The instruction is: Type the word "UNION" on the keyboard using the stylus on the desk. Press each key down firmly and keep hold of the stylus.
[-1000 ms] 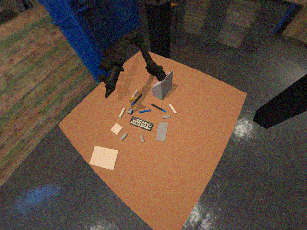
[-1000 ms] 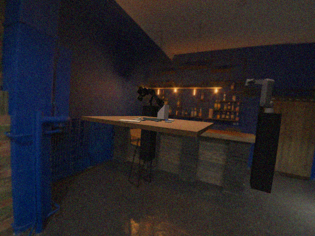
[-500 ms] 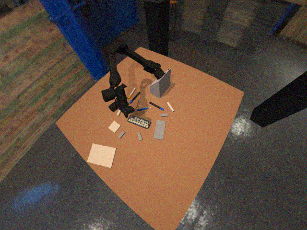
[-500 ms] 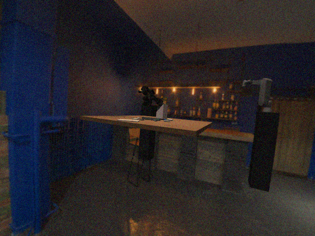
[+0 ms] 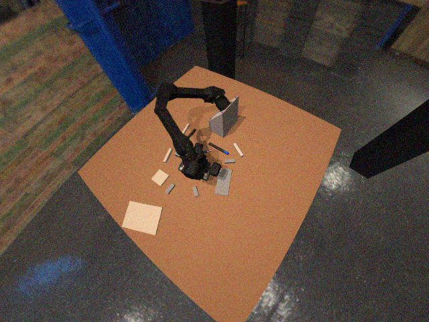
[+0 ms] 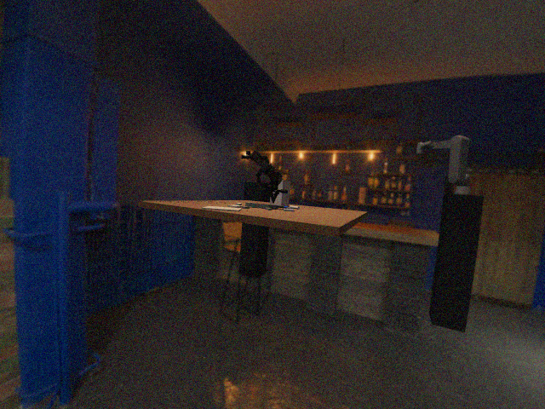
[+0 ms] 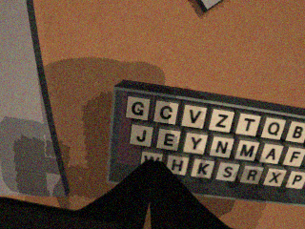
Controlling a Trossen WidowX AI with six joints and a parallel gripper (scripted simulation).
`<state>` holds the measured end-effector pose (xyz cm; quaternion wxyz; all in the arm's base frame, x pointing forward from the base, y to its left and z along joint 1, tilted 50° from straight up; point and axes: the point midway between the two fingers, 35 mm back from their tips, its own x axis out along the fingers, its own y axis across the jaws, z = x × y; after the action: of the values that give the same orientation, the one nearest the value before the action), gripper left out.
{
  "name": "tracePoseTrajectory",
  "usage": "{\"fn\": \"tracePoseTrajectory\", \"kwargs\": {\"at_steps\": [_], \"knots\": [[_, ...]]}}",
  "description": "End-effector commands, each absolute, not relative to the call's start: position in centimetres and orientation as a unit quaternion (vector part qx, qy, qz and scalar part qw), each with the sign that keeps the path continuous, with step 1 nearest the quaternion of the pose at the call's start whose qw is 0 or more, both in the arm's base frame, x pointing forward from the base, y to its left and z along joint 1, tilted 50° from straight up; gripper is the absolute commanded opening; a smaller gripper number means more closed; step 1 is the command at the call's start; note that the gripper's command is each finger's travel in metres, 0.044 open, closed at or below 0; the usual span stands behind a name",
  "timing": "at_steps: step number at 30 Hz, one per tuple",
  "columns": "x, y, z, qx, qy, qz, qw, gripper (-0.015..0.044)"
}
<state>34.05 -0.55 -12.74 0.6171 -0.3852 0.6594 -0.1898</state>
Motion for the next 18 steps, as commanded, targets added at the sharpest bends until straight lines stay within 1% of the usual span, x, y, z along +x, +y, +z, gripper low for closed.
{"fn": "tracePoseTrajectory", "kwargs": {"at_steps": [1, 12, 16, 18], "knots": [[34.6, -0.6, -12.7, -0.392, 0.654, -0.198, 0.616, 0.0000], [34.7, -0.8, -12.4, -0.392, 0.654, -0.198, 0.616, 0.0000], [36.1, -4.0, -8.6, -0.393, 0.653, -0.199, 0.616, 0.0000], [36.2, -4.2, -8.3, -0.393, 0.653, -0.199, 0.616, 0.0000]]}}
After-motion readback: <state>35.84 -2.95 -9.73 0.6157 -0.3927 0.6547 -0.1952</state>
